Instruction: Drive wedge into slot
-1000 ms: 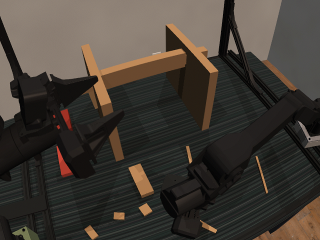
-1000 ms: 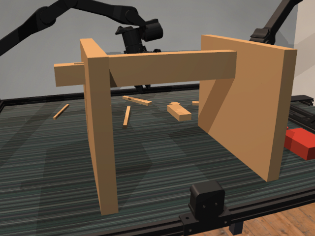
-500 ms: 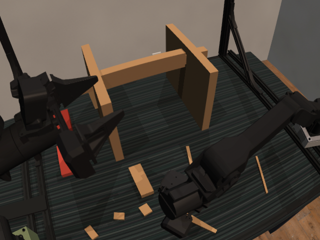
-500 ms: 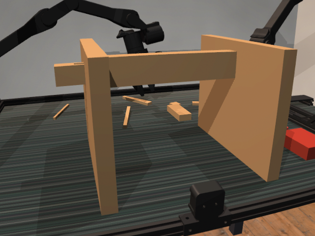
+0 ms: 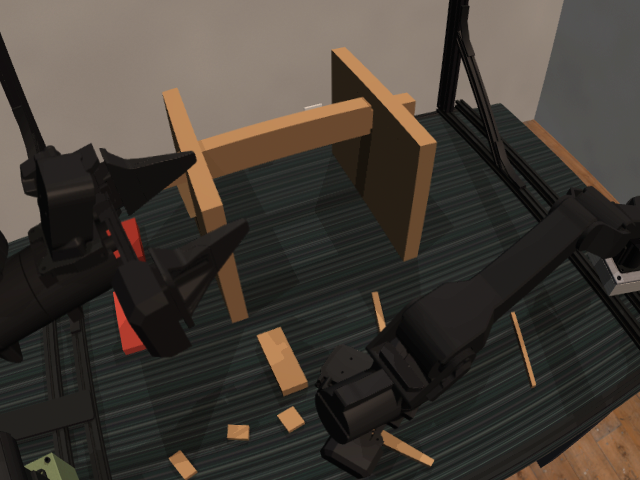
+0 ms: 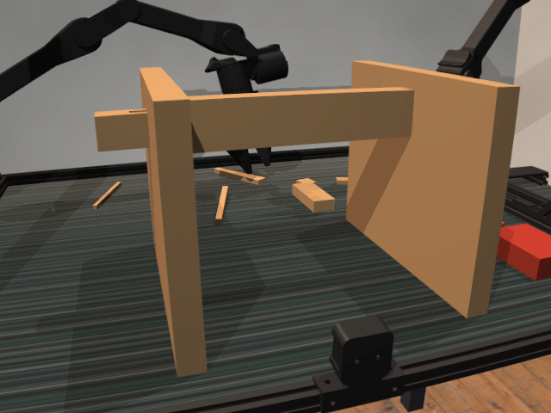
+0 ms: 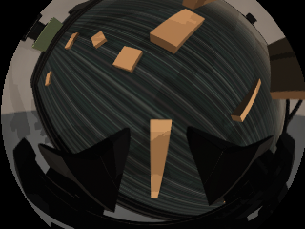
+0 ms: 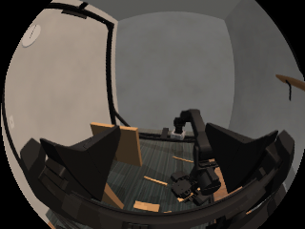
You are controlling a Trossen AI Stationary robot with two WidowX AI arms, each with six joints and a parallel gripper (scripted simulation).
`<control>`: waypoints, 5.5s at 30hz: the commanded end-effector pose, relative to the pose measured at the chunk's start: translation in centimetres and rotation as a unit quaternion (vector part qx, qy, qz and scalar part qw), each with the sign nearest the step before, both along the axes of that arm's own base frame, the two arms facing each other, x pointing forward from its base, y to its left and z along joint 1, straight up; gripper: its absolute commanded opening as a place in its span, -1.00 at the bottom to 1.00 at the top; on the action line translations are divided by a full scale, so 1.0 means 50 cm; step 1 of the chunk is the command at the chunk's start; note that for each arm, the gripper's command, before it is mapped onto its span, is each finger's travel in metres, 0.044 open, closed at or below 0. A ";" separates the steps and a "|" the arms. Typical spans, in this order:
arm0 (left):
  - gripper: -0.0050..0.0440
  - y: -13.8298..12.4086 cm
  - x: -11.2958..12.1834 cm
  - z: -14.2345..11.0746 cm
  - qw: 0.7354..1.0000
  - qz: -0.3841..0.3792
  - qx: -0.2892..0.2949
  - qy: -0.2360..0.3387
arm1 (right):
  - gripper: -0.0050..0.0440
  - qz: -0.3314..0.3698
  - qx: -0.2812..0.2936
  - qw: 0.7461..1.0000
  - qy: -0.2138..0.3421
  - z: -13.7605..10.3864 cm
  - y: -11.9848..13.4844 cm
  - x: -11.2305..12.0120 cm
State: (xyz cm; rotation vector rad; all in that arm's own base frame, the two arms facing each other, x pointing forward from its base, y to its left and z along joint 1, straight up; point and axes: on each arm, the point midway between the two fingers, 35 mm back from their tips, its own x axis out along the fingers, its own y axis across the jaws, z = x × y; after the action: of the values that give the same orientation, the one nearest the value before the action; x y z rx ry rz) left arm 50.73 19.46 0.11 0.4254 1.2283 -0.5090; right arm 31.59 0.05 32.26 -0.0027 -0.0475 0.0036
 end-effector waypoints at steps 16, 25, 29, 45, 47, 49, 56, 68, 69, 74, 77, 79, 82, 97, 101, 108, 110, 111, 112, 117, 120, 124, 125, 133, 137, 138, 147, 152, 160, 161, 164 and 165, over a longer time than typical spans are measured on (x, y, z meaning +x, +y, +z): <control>0.09 -0.003 -0.005 -0.047 1.000 -0.004 -0.006 0.017 | 1.00 -0.002 0.001 1.000 -0.001 0.001 -0.001 0.000; -0.27 -0.003 -0.005 -0.047 1.000 -0.004 -0.006 0.017 | 1.00 -0.002 0.001 1.000 -0.001 0.001 -0.001 0.000; -0.38 -0.003 -0.005 -0.047 1.000 -0.004 -0.006 0.017 | 1.00 -0.002 0.001 1.000 -0.001 0.001 -0.001 0.000; -0.80 -0.005 -0.009 0.077 1.000 0.001 0.003 -0.009 | 1.00 -0.002 0.001 1.000 -0.001 0.001 -0.001 0.000; -0.80 -0.009 -0.011 0.079 1.000 -0.008 0.005 -0.008 | 0.90 -0.002 0.001 1.000 -0.001 0.001 -0.001 0.000; -0.80 -0.035 -0.028 0.091 0.997 -0.078 0.020 -0.001 | 0.71 -0.002 0.001 1.000 -0.001 0.001 -0.001 0.000; -0.80 -0.122 -0.094 0.133 0.951 -0.303 0.053 0.022 | 0.22 -0.002 0.001 1.000 -0.001 0.001 -0.001 0.000; -0.80 -0.236 -0.223 0.193 0.769 -0.635 0.064 0.037 | 0.01 -0.002 0.001 1.000 -0.001 0.001 -0.001 0.000; -0.80 -0.246 -0.238 0.199 0.733 -0.676 0.063 0.034 | 0.01 -0.002 0.001 1.000 -0.001 0.001 -0.001 0.000; -0.80 -0.298 -0.328 0.230 0.574 -0.817 0.039 0.030 | 0.01 -0.002 0.001 1.000 -0.001 0.001 -0.001 0.000; -0.80 -0.319 -0.373 0.244 0.478 -0.878 0.023 0.021 | 0.01 -0.002 0.001 1.000 -0.001 0.001 -0.001 0.000; -0.80 -0.326 -0.389 0.248 0.439 -0.898 0.016 0.015 | 0.01 -0.002 0.001 1.000 -0.001 0.001 -0.001 0.000; -0.80 -0.326 -0.390 0.249 0.437 -0.899 0.016 0.015 | 0.01 -0.002 0.001 1.000 -0.001 0.001 -0.001 0.000; -0.80 -0.326 -0.390 0.249 0.437 -0.899 0.016 0.015 | 0.01 -0.024 0.274 0.961 -0.002 -0.109 -0.010 0.195; -0.80 -0.326 -0.390 0.249 0.437 -0.899 0.016 0.015 | 0.01 -0.031 0.349 0.937 -0.006 -0.158 -0.011 0.241; -0.80 -0.326 -0.390 0.249 0.437 -0.899 0.016 0.015 | 0.01 -0.042 0.491 0.870 -0.018 -0.276 -0.012 0.312; -0.80 -0.326 -0.390 0.249 0.437 -0.899 0.016 0.015 | 0.01 -0.046 0.536 0.843 -0.023 -0.320 -0.012 0.329; -0.80 -0.326 -0.390 0.249 0.437 -0.899 0.016 0.015 | 0.01 -0.047 0.557 0.828 -0.026 -0.343 -0.013 0.335; -0.80 -0.326 -0.390 0.249 0.437 -0.899 0.016 0.015 | 0.01 -0.049 0.579 0.813 -0.029 -0.367 -0.013 0.341; -0.80 -0.326 -0.390 0.249 0.437 -0.899 0.016 0.015 | 0.01 -0.054 0.679 0.731 -0.047 -0.487 -0.014 0.354; -0.80 -0.326 -0.390 0.249 0.437 -0.899 0.016 0.015 | 0.01 -0.055 0.694 0.716 -0.050 -0.507 -0.015 0.353; -0.80 -0.326 -0.390 0.249 0.437 -0.899 0.016 0.015 | 0.01 -0.055 0.706 0.704 -0.053 -0.523 -0.015 0.352; -0.80 -0.326 -0.390 0.249 0.437 -0.899 0.016 0.015 | 0.01 -0.055 0.706 0.704 -0.053 -0.523 -0.015 0.352; -0.80 -0.326 -0.390 0.249 0.437 -0.899 0.016 0.015 | 0.01 -0.055 0.706 0.704 -0.053 -0.526 -0.020 0.388; -0.80 -0.326 -0.390 0.249 0.437 -0.899 0.016 0.015 | 0.01 -0.055 0.706 0.704 -0.053 -0.526 -0.021 0.399; -0.80 -0.326 -0.390 0.249 0.437 -0.899 0.016 0.015 | 0.01 -0.055 0.706 0.704 -0.053 -0.526 -0.022 0.404; -0.80 -0.326 -0.390 0.249 0.437 -0.899 0.016 0.015 | 0.01 -0.055 0.706 0.704 -0.053 -0.527 -0.031 0.452; -0.80 -0.326 -0.390 0.249 0.437 -0.899 0.016 0.015 | 0.01 -0.055 0.706 0.704 -0.053 -0.528 -0.035 0.473; -0.80 -0.326 -0.390 0.249 0.437 -0.899 0.016 0.015 | 0.01 -0.055 0.706 0.704 -0.053 -0.527 -0.043 0.508; -0.80 -0.326 -0.390 0.249 0.437 -0.899 0.016 0.015 | 0.01 -0.055 0.706 0.704 -0.053 -0.527 -0.044 0.513; -0.80 -0.326 -0.390 0.249 0.437 -0.899 0.016 0.015 | 0.01 -0.055 0.706 0.704 -0.053 -0.526 -0.048 0.527; -0.80 -0.326 -0.390 0.249 0.437 -0.899 0.016 0.015 | 0.01 -0.055 0.706 0.704 -0.053 -0.526 -0.049 0.532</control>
State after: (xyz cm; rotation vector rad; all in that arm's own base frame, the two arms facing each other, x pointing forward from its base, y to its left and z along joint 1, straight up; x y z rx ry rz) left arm 31.35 3.14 12.50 1.7662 0.2574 -2.2978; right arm 57.52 -2.22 6.15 1.5626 -0.1601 -0.1574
